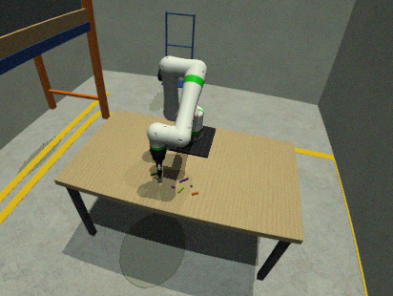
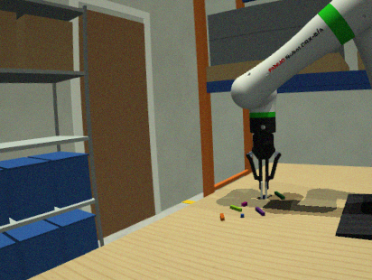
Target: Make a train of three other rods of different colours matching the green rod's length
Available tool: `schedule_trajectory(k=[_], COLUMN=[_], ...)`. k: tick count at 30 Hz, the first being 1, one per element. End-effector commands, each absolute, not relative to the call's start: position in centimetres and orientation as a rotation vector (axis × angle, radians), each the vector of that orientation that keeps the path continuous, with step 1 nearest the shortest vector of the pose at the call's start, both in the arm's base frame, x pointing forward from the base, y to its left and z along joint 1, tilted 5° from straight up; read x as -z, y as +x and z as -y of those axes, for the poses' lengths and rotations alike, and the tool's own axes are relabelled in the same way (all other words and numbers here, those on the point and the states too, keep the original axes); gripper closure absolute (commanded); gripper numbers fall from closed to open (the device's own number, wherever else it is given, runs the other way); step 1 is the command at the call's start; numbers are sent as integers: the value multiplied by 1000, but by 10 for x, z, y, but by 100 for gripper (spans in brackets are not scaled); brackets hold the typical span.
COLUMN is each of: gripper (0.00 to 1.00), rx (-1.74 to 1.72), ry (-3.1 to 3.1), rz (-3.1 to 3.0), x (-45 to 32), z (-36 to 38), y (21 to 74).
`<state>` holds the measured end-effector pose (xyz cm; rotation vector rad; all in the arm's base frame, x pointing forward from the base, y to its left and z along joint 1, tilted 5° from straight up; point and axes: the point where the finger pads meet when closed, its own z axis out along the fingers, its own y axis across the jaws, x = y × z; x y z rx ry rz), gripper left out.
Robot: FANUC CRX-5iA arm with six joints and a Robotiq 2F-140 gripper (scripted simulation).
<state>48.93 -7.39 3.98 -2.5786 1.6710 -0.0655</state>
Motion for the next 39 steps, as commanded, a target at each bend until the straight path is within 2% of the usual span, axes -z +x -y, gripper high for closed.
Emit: schedule_trajectory(k=[1,15,28,39], gripper=[97,97,85,85], rx=[66,66,66,66], ry=[-2578,-2578,-2578,-2578], rz=[-1671,-1671,-1671,-1671], x=[-40,-40,-40,-40], z=[74,74,74,74], y=[490,490,490,490])
